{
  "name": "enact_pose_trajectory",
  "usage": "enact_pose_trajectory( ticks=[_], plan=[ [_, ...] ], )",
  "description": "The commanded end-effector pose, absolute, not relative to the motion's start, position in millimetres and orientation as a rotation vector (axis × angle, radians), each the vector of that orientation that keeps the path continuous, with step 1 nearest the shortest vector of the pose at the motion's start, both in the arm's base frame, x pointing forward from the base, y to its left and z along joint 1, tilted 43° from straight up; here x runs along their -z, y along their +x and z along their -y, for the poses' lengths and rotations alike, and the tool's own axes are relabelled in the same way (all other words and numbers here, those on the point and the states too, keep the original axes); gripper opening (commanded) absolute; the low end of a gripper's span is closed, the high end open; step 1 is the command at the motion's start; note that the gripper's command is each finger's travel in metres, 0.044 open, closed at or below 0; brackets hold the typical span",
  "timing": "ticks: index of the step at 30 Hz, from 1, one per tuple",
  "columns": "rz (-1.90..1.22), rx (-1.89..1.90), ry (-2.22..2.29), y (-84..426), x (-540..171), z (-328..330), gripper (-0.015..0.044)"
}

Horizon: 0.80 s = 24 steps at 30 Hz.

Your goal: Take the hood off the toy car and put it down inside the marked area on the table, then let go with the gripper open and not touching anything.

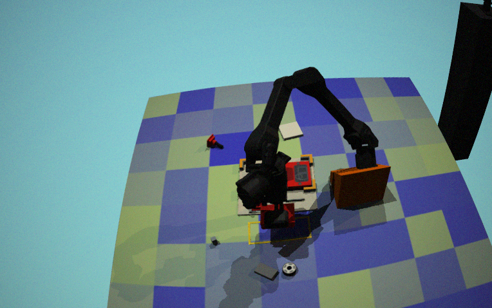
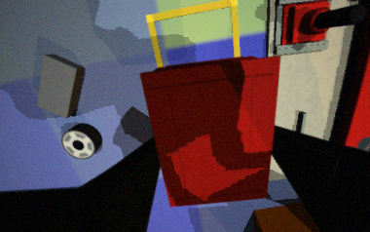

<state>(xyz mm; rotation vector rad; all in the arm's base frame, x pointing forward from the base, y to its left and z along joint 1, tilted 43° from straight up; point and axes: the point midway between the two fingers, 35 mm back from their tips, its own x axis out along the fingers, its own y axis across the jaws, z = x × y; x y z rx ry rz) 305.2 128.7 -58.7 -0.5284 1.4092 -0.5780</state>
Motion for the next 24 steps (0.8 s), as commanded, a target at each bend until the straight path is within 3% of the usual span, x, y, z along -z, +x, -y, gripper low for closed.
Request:
enact_pose_trajectory(
  ticks=[1, 24],
  plan=[
    [-1.408, 0.576, -0.537, 305, 62, -125, 0.0000],
    [-1.408, 0.577, -0.538, 306, 78, -110, 0.0000]
  ],
)
